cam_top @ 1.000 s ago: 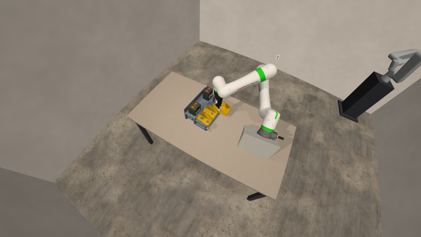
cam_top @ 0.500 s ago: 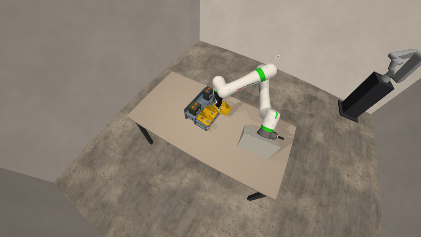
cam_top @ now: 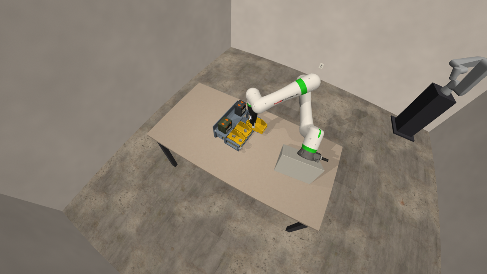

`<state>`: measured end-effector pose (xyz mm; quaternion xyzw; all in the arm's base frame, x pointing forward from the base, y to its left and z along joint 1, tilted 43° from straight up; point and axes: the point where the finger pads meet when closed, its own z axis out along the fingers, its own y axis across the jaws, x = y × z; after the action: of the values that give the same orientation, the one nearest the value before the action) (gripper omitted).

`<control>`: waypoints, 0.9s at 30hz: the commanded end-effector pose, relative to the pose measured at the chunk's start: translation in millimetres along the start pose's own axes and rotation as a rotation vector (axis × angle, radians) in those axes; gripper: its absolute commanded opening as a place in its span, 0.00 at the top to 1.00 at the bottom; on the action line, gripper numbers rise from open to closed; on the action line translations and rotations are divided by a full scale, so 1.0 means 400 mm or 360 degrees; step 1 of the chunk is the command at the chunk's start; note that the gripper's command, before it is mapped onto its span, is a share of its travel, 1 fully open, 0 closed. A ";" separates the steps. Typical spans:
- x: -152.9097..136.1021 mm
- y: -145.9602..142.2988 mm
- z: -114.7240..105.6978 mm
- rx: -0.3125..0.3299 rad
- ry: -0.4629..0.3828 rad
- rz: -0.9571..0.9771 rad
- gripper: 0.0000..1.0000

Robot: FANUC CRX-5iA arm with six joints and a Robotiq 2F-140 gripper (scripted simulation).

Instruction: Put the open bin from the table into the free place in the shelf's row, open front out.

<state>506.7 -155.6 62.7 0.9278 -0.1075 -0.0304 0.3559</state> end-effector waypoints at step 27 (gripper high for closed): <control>0.003 0.000 0.017 0.0000 0.0001 0.0000 1.00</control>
<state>506.7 -160.1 57.8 0.9278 -0.1075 -0.0304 0.3559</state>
